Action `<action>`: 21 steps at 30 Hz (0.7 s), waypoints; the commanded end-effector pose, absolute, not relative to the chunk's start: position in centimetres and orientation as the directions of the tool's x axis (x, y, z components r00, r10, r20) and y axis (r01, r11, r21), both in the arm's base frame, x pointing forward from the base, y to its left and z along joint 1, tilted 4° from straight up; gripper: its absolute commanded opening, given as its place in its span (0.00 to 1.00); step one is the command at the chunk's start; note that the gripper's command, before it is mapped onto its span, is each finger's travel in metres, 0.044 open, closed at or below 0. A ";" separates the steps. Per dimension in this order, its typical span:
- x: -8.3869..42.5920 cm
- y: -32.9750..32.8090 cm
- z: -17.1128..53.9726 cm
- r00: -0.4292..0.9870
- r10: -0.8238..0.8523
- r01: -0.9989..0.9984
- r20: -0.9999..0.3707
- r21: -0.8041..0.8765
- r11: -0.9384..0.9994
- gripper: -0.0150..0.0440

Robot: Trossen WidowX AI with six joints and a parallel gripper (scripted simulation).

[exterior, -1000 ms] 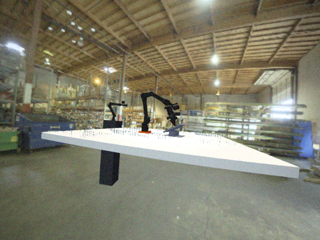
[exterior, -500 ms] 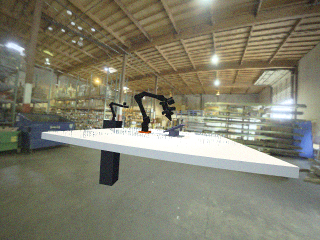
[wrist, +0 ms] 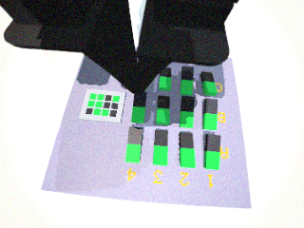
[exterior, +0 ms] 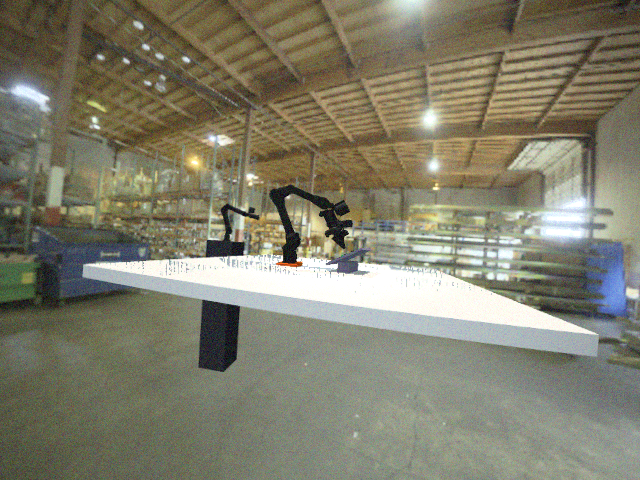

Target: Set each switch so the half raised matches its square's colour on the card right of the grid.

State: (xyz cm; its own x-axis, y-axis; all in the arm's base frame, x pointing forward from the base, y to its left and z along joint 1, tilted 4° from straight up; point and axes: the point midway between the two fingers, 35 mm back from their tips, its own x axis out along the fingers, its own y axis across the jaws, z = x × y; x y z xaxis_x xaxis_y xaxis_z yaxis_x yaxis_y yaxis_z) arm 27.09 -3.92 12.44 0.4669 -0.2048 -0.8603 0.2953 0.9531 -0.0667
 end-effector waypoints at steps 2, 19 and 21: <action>27.2 -4.0 11.5 0.458 -0.202 0.290 -0.866 -0.069 0.955 0.25; 27.8 -4.3 10.3 0.459 -0.202 0.290 -0.865 -0.069 0.954 0.25; 27.8 -4.3 10.3 0.459 -0.202 0.290 -0.865 -0.069 0.954 0.25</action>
State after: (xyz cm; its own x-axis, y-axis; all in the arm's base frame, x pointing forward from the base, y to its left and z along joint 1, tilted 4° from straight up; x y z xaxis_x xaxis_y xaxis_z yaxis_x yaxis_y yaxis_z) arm 27.81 -4.32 10.46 0.4593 -0.2053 -0.8642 0.2951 0.9529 -0.0695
